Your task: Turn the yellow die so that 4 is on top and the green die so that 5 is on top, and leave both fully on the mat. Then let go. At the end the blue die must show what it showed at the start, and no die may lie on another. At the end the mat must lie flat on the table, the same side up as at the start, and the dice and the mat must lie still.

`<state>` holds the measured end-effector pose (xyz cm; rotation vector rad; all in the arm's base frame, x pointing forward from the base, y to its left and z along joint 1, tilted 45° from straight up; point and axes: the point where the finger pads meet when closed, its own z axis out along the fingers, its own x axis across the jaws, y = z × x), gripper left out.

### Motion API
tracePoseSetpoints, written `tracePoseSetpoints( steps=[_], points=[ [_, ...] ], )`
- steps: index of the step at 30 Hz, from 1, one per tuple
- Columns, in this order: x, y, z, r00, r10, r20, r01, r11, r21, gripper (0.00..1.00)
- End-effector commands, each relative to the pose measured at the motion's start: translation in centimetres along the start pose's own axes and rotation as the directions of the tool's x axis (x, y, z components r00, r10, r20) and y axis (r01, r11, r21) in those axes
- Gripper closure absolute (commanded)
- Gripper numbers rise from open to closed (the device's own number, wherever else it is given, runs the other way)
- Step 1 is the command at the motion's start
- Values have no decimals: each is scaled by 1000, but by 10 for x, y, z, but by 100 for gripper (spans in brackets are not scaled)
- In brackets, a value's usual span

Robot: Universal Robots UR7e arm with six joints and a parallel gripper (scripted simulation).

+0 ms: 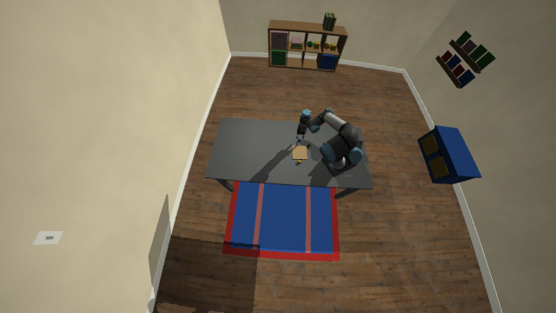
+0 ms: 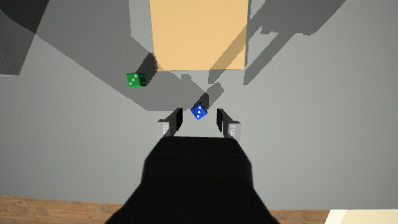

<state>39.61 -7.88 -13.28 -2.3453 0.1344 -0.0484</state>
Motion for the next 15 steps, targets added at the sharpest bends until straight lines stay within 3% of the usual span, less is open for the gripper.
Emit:
tracePoseSetpoints(
  steps=[1,15],
  points=[
    [0,0,-1,1000,0,-1,0,1000,-1,0],
    [-7,-3,-1,1000,0,-1,0,1000,-1,0]
  ],
)
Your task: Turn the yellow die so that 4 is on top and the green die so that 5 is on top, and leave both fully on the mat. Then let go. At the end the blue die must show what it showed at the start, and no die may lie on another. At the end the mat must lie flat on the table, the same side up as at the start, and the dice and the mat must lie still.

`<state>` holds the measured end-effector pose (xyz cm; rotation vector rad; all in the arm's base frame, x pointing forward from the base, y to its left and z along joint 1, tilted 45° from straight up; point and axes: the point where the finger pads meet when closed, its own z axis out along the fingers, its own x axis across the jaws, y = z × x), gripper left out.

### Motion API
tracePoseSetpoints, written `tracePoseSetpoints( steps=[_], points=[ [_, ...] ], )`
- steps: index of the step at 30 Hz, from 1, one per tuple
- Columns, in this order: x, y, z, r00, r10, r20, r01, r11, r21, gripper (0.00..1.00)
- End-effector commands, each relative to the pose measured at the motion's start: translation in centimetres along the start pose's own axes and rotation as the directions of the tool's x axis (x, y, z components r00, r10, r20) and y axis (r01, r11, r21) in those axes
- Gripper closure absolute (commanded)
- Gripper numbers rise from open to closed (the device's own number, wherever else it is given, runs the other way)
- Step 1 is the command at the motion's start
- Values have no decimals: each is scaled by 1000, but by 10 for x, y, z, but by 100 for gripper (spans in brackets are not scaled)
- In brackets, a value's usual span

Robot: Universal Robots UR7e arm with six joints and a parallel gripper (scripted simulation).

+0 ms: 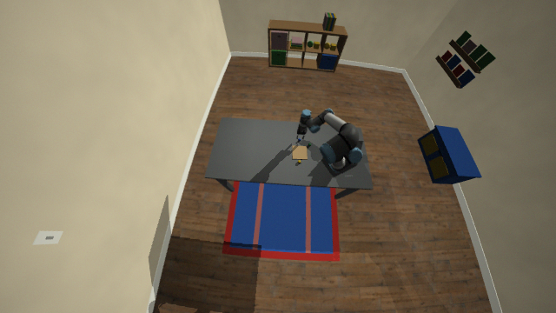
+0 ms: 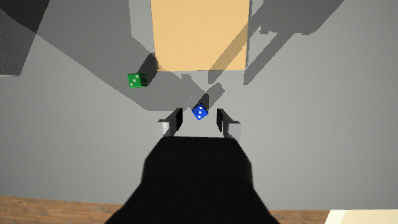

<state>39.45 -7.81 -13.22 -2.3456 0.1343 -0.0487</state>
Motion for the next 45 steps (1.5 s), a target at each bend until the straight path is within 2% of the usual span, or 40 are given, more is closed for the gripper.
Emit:
tracePoseSetpoints(
  steps=[1,6,19,26,45],
  points=[
    [-7,-3,0,1000,0,-1,0,1000,-1,0],
    [-17,-8,0,1000,0,-1,0,1000,-1,0],
    [-78,-36,0,1000,0,-1,0,1000,-1,0],
    [-93,-44,0,1000,0,-1,0,1000,-1,0],
    [-98,-46,0,1000,0,-1,0,1000,-1,0]
  ],
)
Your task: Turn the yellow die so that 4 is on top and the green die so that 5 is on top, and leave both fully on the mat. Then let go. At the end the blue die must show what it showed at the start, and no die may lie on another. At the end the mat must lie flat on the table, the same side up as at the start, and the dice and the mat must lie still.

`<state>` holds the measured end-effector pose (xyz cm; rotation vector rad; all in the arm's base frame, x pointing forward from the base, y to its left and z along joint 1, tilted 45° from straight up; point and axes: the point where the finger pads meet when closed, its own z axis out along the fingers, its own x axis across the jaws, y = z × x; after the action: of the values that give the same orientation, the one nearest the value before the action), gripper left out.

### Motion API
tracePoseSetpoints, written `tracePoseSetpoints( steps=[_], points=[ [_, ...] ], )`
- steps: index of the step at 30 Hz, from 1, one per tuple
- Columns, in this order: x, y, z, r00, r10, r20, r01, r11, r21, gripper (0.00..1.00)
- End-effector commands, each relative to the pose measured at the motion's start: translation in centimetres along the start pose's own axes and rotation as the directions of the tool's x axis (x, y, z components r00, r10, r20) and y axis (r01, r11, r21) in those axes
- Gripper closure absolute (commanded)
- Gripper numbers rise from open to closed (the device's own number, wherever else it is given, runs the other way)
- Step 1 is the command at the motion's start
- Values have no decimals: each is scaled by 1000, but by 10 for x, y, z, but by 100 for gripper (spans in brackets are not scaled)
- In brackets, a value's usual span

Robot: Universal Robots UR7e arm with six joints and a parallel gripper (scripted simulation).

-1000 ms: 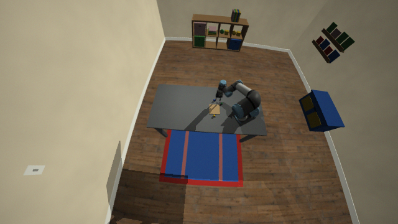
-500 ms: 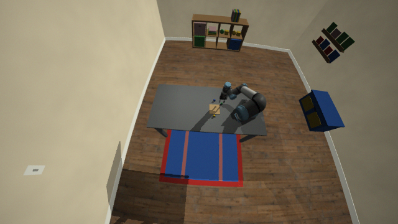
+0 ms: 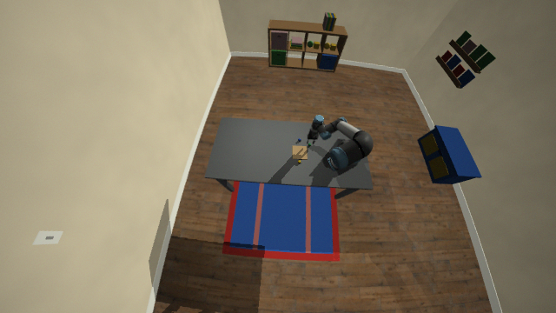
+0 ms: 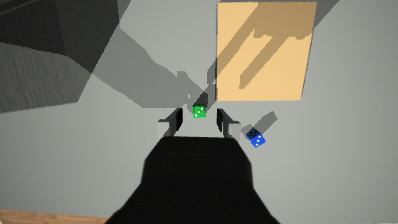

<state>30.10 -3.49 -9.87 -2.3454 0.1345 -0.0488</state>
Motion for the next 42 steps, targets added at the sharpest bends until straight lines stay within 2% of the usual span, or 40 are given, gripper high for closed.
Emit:
tracePoseSetpoints(
  steps=[1,32,42],
  points=[
    [0,0,0,1000,0,-1,0,1000,-1,0],
    [1,-1,0,1000,0,-1,0,1000,-1,0],
    [12,-21,0,1000,0,-1,0,1000,-1,0]
  ],
)
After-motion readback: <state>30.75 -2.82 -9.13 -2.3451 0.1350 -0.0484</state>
